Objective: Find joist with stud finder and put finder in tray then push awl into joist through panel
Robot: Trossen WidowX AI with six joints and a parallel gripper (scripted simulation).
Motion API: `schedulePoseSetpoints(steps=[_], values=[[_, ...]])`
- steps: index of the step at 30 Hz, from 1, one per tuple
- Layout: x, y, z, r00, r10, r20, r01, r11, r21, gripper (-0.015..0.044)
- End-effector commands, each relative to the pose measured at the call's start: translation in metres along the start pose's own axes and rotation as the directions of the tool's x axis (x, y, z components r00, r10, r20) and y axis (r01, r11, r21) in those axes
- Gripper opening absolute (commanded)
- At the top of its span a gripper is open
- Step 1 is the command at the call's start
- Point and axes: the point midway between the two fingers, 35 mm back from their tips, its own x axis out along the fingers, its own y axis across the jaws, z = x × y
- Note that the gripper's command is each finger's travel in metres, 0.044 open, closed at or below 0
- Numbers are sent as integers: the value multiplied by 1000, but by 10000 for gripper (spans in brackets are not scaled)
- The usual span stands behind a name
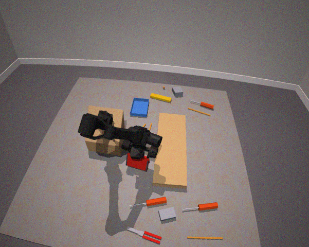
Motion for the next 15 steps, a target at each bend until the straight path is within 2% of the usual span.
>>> schedulePoseSetpoints(steps=[1, 15], values=[[-7, 3, 3, 1000, 9, 7, -9, 1000, 12, 0], [-25, 1, 5, 1000, 10, 9, -10, 1000, 11, 0]])
